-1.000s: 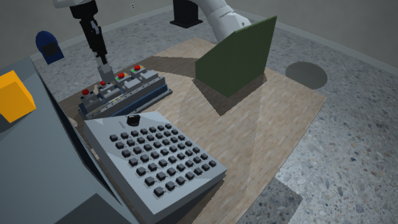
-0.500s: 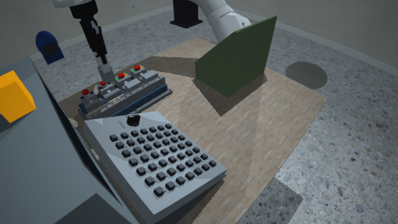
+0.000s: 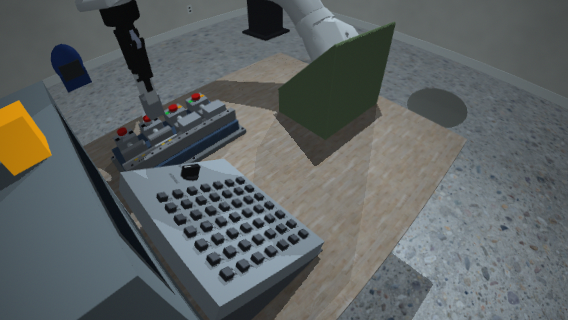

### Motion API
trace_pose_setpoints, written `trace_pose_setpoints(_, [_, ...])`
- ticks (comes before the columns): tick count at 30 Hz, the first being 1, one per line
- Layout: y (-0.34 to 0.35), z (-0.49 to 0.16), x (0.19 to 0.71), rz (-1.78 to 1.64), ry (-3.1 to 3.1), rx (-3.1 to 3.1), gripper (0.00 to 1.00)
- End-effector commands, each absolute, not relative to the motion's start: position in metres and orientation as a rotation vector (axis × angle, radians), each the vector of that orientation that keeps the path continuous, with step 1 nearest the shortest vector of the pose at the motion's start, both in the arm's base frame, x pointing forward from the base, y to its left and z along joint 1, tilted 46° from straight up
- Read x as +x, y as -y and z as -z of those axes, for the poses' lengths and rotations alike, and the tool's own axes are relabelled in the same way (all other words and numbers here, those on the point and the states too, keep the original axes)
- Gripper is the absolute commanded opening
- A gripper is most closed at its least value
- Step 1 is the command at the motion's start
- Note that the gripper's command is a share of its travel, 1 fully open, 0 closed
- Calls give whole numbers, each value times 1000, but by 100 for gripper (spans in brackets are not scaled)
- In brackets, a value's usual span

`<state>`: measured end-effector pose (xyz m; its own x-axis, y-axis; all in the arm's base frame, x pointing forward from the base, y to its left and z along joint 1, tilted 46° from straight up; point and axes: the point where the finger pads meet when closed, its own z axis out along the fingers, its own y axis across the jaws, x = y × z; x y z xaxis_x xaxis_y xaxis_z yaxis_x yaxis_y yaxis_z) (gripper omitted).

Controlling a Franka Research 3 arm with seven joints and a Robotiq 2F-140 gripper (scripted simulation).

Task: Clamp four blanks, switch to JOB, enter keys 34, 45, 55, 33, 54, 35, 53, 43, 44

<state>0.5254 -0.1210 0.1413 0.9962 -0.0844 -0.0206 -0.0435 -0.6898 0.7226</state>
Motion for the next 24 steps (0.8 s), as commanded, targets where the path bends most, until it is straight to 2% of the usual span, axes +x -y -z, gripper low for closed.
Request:
trace_pose_setpoints(1, [118, -142, 527, 62, 88, 2336, 0])
trace_pose_setpoints(24, [125, -135, 526, 64, 83, 2336, 0])
